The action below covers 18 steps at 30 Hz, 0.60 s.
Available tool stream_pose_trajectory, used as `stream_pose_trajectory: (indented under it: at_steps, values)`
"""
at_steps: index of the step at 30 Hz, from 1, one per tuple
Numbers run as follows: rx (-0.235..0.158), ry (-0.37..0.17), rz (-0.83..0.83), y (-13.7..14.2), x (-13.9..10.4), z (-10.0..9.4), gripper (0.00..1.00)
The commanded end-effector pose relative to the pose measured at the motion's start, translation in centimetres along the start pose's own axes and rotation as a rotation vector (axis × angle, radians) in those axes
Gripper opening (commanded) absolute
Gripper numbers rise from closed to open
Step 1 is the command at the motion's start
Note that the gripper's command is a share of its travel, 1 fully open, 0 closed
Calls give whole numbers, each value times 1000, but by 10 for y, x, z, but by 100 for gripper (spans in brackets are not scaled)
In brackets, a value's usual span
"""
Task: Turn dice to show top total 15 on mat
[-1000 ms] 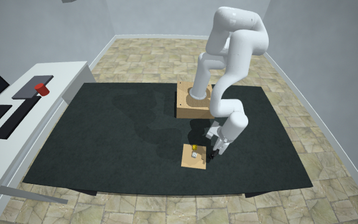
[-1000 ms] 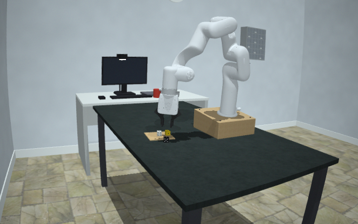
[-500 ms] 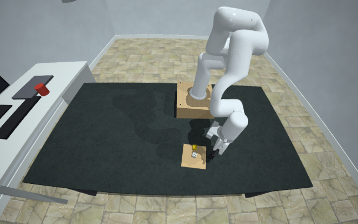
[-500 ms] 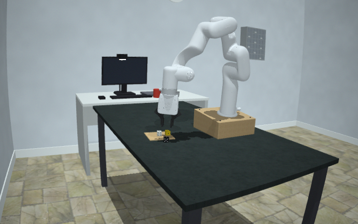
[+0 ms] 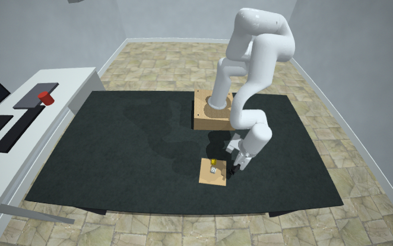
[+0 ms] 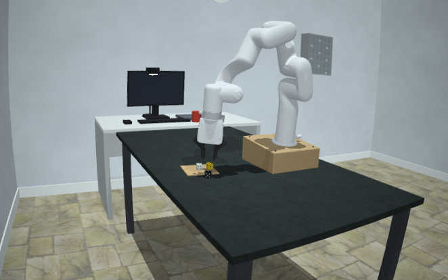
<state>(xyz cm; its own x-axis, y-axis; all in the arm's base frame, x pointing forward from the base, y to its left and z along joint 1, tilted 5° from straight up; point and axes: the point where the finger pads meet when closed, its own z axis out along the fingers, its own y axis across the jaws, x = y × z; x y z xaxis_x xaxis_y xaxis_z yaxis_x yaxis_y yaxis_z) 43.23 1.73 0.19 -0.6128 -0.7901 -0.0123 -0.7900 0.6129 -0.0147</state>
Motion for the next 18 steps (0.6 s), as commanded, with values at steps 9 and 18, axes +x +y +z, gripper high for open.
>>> stream_pose_trajectory:
  at_steps: [9, 18]
  values:
    - [3, -2, 0, 0, -2, 12, 42]
    - [3, -2, 0, 0, -2, 23, 42]
